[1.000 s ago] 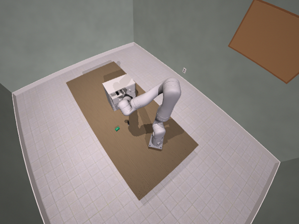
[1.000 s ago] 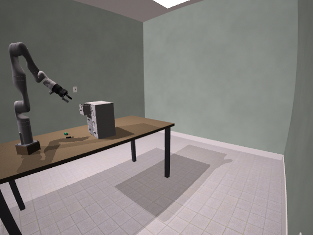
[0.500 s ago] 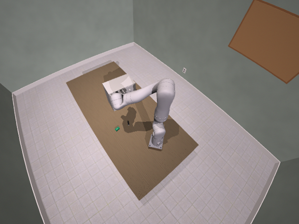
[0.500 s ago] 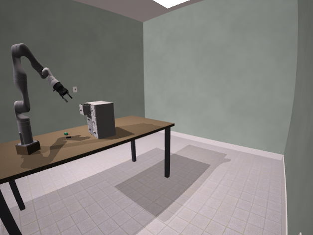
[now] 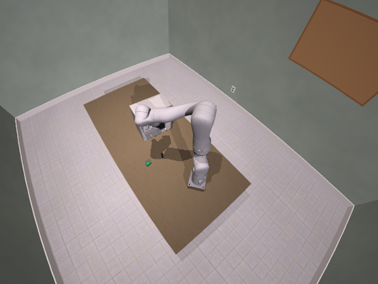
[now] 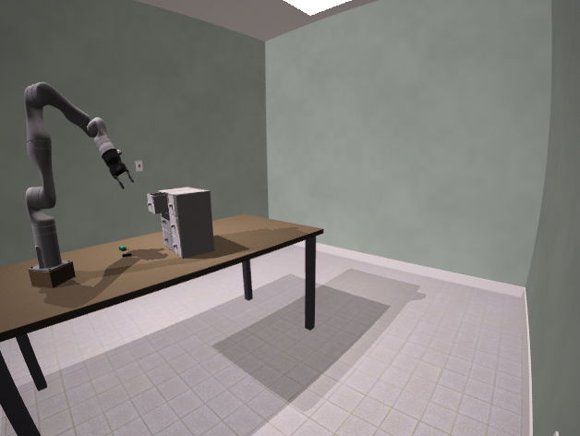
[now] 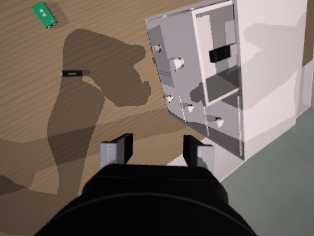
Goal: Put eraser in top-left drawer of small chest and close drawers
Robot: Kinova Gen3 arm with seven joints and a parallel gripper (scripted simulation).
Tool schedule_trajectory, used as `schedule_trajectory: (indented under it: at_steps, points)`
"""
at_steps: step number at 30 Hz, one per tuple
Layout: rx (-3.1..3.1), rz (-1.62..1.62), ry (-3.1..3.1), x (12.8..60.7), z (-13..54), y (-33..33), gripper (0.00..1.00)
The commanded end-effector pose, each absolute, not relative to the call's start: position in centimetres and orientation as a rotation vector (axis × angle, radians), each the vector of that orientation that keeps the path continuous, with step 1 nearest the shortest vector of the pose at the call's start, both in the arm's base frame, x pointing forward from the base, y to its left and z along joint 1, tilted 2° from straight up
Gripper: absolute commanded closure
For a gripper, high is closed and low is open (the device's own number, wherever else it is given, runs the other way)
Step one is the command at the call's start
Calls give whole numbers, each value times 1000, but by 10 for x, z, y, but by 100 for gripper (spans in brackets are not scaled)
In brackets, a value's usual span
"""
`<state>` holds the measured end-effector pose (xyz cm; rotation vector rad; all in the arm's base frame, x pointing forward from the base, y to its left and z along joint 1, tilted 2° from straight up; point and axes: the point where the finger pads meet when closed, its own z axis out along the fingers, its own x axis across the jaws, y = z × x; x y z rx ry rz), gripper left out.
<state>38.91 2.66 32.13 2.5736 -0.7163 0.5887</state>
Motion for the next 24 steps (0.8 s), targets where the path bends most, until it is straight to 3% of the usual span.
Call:
schedule_trajectory:
  at_steps: [1, 24]
  points:
    - [2565, 586, -748, 393, 324, 24, 0]
    - [2469, 339, -1566, 393, 331, 24, 0]
